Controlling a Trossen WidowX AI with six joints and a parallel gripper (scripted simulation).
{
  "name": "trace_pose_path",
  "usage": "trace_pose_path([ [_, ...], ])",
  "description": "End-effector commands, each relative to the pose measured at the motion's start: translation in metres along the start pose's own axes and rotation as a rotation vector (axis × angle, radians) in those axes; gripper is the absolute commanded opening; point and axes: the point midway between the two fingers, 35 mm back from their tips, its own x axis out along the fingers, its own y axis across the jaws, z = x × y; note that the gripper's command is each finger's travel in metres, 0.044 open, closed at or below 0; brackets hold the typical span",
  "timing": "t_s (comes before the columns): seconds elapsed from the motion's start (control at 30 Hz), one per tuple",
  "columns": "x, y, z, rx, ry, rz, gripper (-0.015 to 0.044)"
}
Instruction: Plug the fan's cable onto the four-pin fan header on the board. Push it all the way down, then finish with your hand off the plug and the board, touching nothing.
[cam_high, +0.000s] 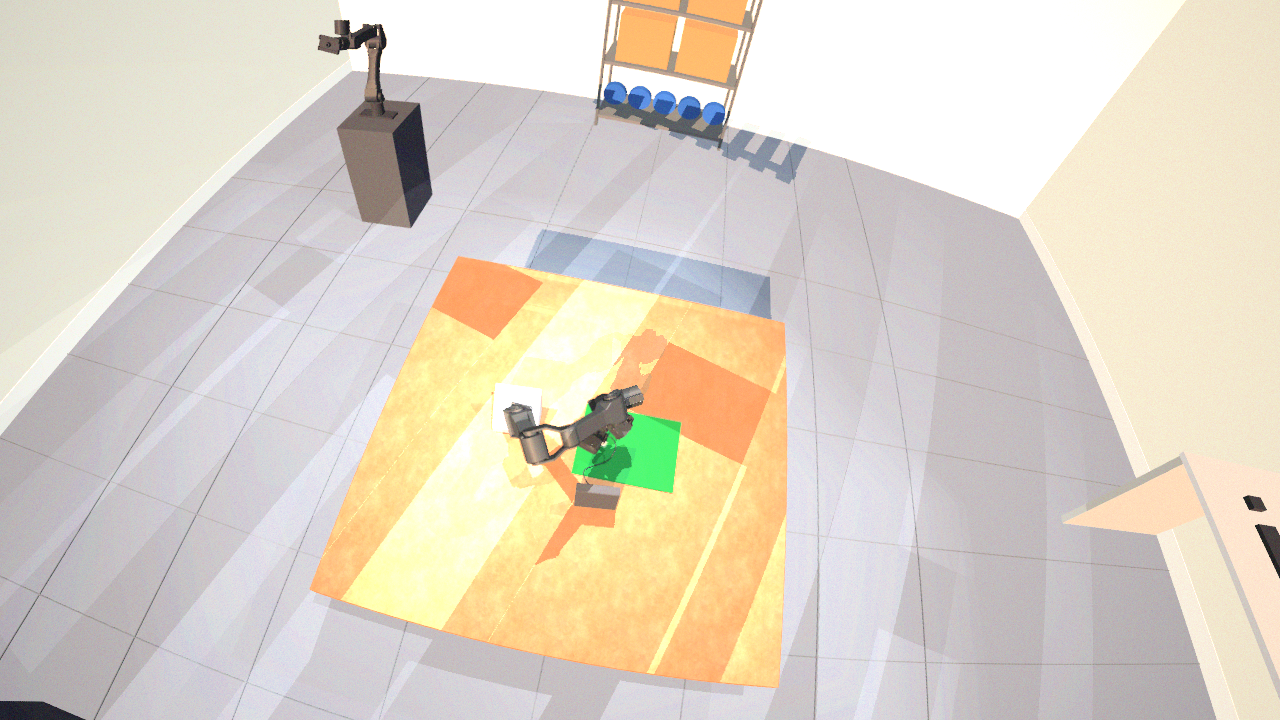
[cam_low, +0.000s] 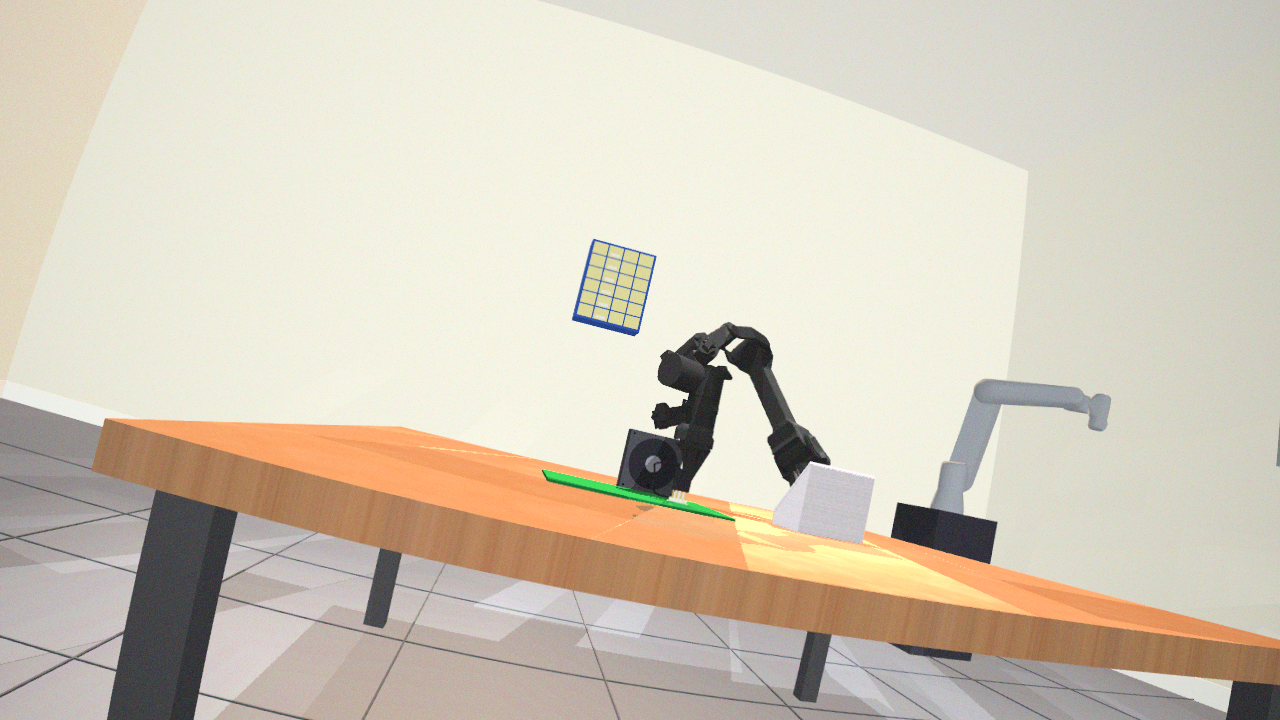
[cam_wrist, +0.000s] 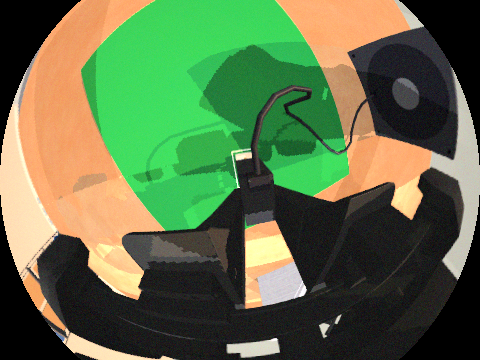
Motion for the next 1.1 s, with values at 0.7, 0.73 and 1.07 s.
trace_pose_path([
  [0.7,0.015,0.000,0.000,-0.003,-0.003,-0.002,0.0000],
  [0.73,0.015,0.000,0.000,-0.003,-0.003,-0.002,0.0000],
  [1.07,0.014,0.001,0.001,0.000,-0.004,0.002,0.0157],
])
